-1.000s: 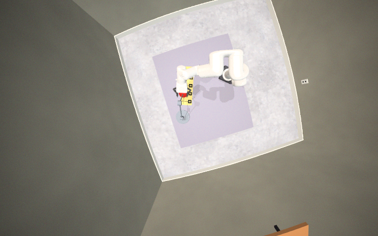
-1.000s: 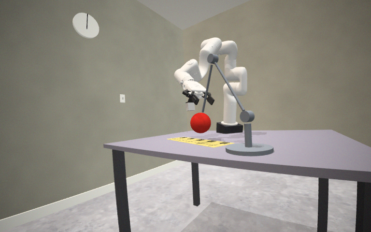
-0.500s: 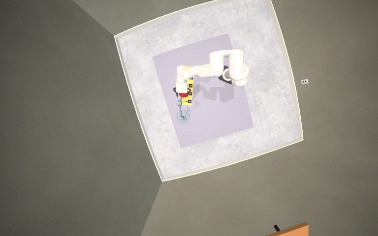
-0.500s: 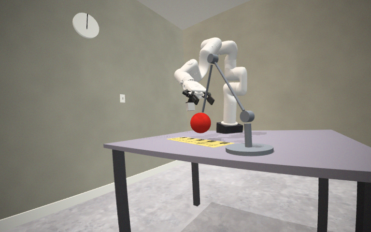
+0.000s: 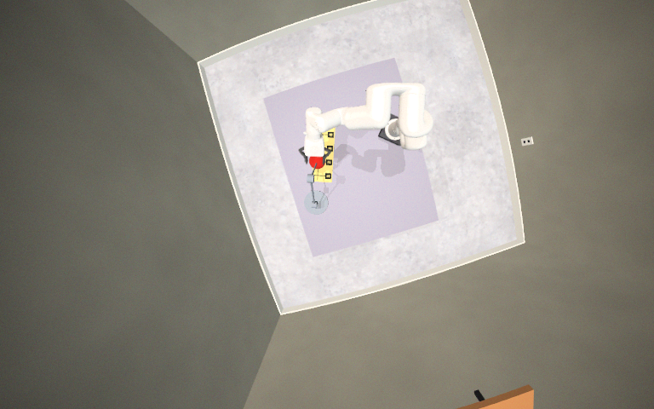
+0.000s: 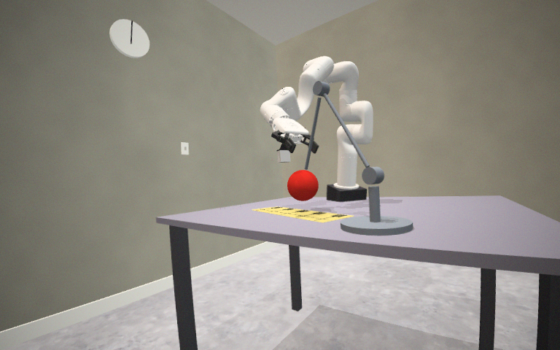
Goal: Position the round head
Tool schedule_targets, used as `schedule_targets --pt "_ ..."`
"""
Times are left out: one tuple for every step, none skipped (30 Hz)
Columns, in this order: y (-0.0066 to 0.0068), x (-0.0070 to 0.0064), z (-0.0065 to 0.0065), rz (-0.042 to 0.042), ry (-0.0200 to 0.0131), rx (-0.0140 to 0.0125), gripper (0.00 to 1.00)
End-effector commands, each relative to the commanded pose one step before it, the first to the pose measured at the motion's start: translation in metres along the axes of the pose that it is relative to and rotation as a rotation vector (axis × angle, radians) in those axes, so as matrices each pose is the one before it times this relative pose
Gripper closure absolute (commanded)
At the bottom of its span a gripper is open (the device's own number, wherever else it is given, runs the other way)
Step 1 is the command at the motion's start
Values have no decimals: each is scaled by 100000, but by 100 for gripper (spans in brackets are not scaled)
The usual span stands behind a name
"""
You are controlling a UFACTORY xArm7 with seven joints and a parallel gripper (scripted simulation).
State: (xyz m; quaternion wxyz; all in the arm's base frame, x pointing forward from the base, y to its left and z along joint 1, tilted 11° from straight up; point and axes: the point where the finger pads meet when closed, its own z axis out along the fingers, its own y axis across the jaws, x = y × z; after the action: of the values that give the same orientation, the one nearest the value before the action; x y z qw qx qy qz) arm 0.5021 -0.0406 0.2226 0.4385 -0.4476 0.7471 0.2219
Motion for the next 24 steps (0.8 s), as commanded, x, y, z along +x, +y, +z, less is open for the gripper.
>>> schedule_targets --pt "-54 -148 -1632 -315 -78 107 0" --pt "2 0 -433 0 0 0 0" --pt "2 0 -433 0 0 0 0" --pt "2 0 -433 0 0 0 0" --pt "2 0 -433 0 0 0 0" --pt "2 0 -433 0 0 0 0" --pt "0 0 0 0 0 0 0" --pt "0 0 0 0 0 0 0" --pt "-2 2 -407 1 3 18 0" --pt "-2 2 -407 1 3 18 0" --pt "-2 2 -407 1 3 18 0" --pt "-2 2 -407 1 3 18 0" --pt "-2 2 -407 1 3 18 0" --pt "-2 2 -407 1 3 18 0" --pt "-2 2 -407 1 3 18 0" --pt "-2 2 -407 1 3 18 0" --pt "-2 2 -407 1 3 18 0" --pt "-3 2 -407 1 3 18 0" --pt "-3 2 -407 1 3 18 0" --pt "-3 2 -407 1 3 18 0" --pt "-3 2 -407 1 3 18 0" --pt "-3 2 -407 1 3 18 0" --pt "-3 2 -407 1 3 18 0" --pt "0 0 0 0 0 0 0"
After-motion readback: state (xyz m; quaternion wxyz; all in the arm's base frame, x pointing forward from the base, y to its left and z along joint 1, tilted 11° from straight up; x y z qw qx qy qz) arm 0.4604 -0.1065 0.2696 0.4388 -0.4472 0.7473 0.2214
